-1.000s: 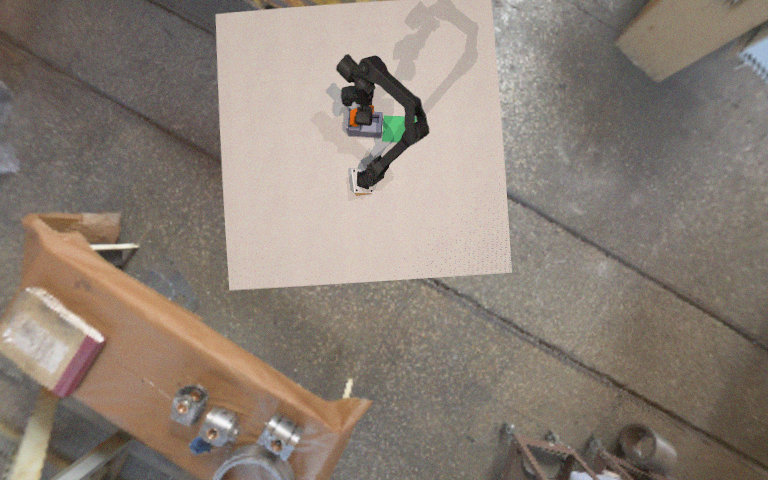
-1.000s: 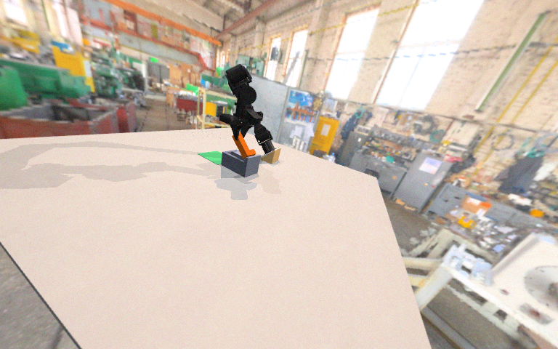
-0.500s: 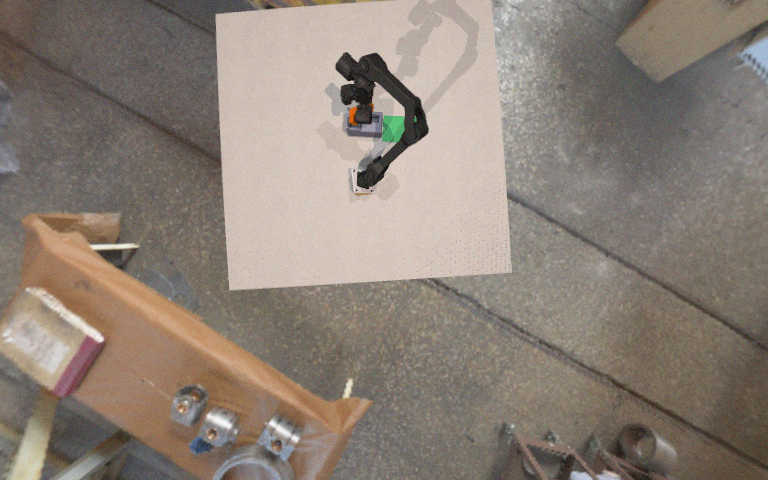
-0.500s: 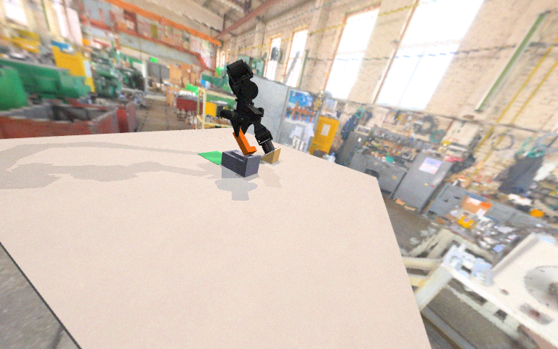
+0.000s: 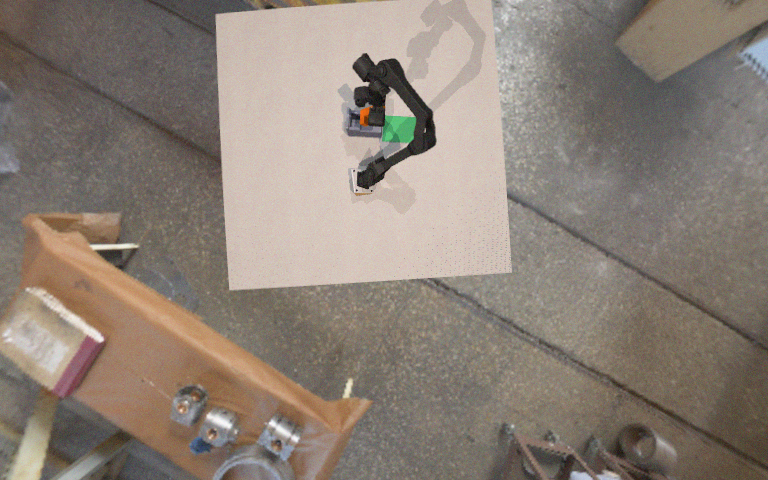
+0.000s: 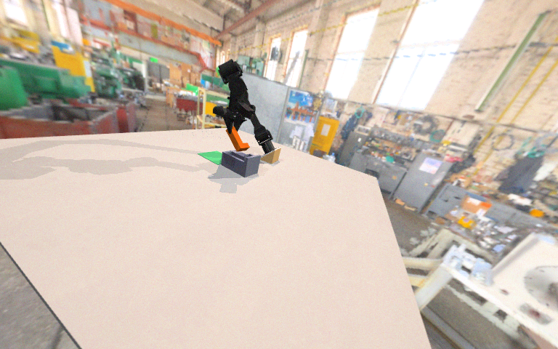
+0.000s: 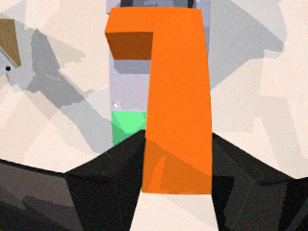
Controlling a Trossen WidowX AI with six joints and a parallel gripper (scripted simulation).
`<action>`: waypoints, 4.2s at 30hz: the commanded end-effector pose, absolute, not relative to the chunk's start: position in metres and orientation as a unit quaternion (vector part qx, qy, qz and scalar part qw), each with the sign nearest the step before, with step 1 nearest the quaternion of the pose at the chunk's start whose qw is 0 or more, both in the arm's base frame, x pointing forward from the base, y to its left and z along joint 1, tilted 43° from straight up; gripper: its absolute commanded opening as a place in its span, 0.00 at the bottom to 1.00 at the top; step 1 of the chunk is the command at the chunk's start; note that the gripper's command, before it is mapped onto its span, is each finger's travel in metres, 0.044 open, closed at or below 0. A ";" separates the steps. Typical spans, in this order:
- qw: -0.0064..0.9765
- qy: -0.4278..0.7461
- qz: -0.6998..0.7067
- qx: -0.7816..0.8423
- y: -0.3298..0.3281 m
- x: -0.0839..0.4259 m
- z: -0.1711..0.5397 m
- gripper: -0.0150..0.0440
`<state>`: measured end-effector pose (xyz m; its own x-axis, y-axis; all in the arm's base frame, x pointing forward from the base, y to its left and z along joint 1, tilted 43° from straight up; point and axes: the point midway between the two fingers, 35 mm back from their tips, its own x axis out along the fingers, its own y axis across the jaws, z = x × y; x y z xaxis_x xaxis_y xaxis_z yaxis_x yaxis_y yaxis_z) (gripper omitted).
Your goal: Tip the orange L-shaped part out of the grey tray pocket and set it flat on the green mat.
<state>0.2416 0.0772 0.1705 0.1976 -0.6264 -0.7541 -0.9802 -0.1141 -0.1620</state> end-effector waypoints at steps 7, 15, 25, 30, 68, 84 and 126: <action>0.343 0.559 0.266 -0.706 0.045 0.235 0.198 0.25; 0.350 0.548 0.266 -0.712 0.019 0.230 0.220 0.25; 0.351 0.547 0.266 -0.712 0.017 0.229 0.221 0.25; 0.351 0.547 0.266 -0.712 0.017 0.229 0.221 0.25; 0.351 0.547 0.266 -0.712 0.017 0.229 0.221 0.25; 0.351 0.547 0.266 -0.712 0.017 0.229 0.221 0.25; 0.351 0.547 0.266 -0.712 0.017 0.229 0.221 0.25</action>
<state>0.2292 0.0174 0.2202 0.2582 -0.5904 -0.7647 -0.9661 -0.1518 -0.2091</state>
